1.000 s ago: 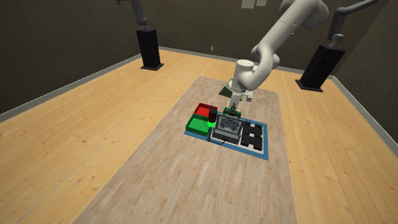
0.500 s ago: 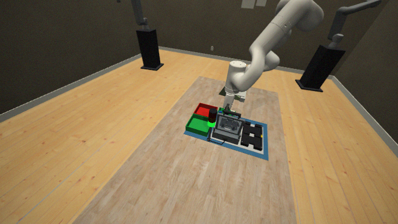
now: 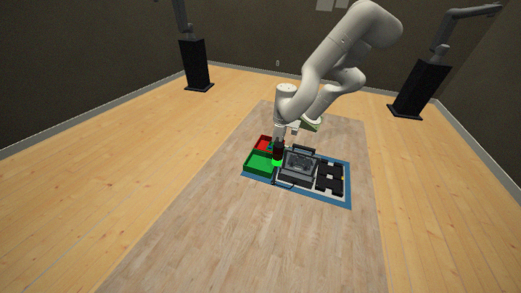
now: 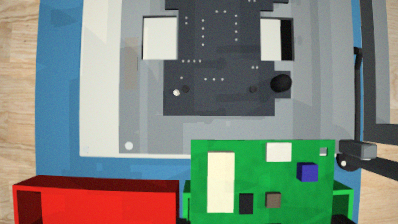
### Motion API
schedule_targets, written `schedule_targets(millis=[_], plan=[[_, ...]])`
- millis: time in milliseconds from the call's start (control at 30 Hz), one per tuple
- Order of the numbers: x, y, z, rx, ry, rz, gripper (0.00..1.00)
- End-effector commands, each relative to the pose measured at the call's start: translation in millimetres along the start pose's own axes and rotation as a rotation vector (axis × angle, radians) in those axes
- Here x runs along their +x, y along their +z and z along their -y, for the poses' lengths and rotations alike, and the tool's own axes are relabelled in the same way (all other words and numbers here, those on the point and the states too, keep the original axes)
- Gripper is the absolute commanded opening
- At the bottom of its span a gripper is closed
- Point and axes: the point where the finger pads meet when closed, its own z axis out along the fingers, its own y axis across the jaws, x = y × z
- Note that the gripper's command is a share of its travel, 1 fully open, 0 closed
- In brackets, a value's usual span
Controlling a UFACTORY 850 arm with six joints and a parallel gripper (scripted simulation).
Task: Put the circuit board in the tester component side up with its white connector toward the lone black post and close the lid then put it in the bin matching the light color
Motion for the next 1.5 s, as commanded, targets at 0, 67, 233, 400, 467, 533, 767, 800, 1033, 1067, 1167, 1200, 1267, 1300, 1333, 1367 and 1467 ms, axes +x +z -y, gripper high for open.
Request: schedule_targets(millis=[0,67,233,400,467,533,767,800,1033,1067,1167,1200,1267,1300,1333,1367,1467], plan=[[-27,7,-8,-0.001,-0.002,-0.001,0.79],[-40,11,-10,-0.001,-0.002,-0.001,0.79],[-65,18,-15,-0.001,-0.002,-0.001,0.79],[-80,23,-17,-0.001,-0.002,-0.001,0.79],[-81,23,-17,-0.001,-0.002,-0.001,0.79],[-83,24,-18,-0.001,-0.002,-0.001,0.79],[-87,25,-18,-0.001,-0.002,-0.001,0.79],[-87,25,-18,-0.001,-0.002,-0.001,0.79],[-87,25,-18,-0.001,-0.002,-0.001,0.79],[-87,25,-18,-0.001,-0.002,-0.001,0.79],[-87,25,-18,-0.001,-0.002,-0.001,0.79],[-87,25,-18,-0.001,-0.002,-0.001,0.79],[-87,27,-18,-0.001,-0.002,-0.001,0.79],[-87,27,-18,-0.001,-0.002,-0.001,0.79],[-87,28,-18,-0.001,-0.002,-0.001,0.79],[-87,30,-18,-0.001,-0.002,-0.001,0.79],[-87,34,-18,-0.001,-0.002,-0.001,0.79]])
